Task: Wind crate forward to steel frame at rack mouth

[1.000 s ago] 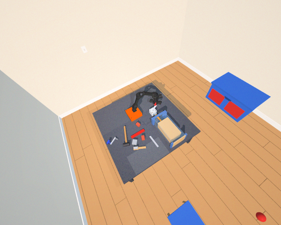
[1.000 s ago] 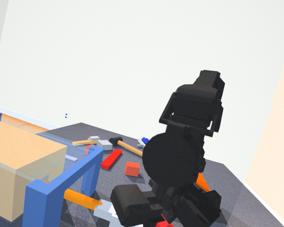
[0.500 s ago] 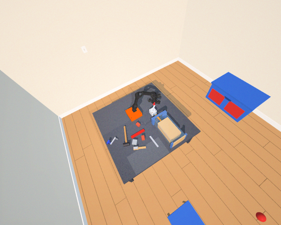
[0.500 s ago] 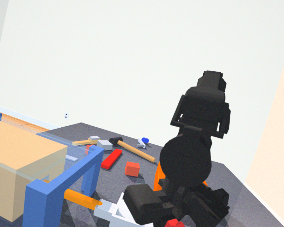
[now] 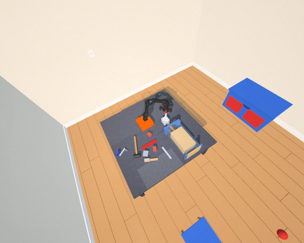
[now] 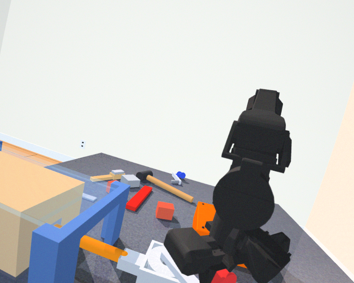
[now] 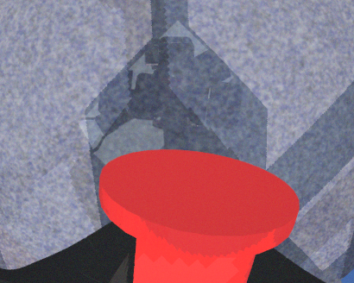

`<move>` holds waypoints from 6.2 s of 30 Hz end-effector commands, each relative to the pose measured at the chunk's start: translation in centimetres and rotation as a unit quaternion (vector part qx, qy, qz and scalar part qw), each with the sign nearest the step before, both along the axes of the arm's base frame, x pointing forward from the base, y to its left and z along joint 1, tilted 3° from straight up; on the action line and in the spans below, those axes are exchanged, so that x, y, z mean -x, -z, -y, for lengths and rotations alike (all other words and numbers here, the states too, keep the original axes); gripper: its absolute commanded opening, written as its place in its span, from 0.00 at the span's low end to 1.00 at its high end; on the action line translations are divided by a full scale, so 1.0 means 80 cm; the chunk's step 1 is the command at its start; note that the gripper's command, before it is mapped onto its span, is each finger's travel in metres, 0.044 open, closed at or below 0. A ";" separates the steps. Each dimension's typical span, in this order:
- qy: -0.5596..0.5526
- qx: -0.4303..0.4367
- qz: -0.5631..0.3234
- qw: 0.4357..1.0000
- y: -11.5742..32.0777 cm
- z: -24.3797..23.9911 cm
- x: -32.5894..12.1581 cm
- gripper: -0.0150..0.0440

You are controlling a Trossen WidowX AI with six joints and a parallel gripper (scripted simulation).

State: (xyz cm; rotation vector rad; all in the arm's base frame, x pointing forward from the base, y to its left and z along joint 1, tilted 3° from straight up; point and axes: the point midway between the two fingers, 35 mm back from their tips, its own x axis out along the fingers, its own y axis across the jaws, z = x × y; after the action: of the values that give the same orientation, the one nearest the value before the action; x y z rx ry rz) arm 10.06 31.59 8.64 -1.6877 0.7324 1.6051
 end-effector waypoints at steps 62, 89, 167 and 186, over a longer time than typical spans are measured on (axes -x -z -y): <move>-0.001 0.016 -0.010 1.000 0.010 0.101 0.028 0.25; -0.001 0.018 -0.009 1.000 0.010 0.155 0.004 0.25; -0.001 0.019 -0.006 1.000 0.004 0.206 -0.098 0.25; -0.001 0.019 -0.005 1.000 0.002 0.202 -0.126 0.25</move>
State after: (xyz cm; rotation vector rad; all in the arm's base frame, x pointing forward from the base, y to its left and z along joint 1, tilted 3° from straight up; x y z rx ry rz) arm 18.81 15.08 8.49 -1.6943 0.7865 1.6448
